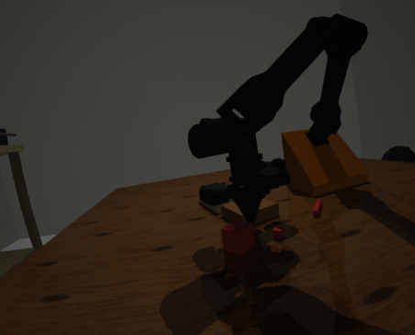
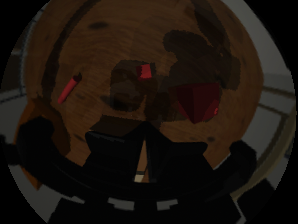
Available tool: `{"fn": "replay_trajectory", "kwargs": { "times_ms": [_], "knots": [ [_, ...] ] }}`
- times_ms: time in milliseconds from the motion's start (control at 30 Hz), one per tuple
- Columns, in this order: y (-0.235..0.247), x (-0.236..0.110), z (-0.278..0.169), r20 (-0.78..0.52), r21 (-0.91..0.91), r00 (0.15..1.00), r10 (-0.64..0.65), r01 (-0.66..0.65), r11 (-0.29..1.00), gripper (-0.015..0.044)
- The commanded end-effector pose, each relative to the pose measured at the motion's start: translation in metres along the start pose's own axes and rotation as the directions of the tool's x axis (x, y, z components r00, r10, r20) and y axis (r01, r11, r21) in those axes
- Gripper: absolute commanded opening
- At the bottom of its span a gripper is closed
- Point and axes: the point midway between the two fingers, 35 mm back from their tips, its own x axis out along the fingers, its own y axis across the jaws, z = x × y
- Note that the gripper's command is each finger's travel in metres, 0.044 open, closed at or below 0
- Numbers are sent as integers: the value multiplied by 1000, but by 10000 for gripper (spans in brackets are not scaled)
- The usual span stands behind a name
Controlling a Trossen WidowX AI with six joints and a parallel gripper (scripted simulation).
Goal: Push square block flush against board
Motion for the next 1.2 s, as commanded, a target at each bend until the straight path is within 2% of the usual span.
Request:
{"fn": "replay_trajectory", "kwargs": {
  "times_ms": [0,267,1167],
  "knots": [
    [0,1,-8,-2,-1,1000,2,-2,1000,0],
    [-1,2,-15,-3,-1,1000,2,-2,1000,0],
    [-2,1,28,1,-1,1000,1,-1,1000,0]
  ]
}}
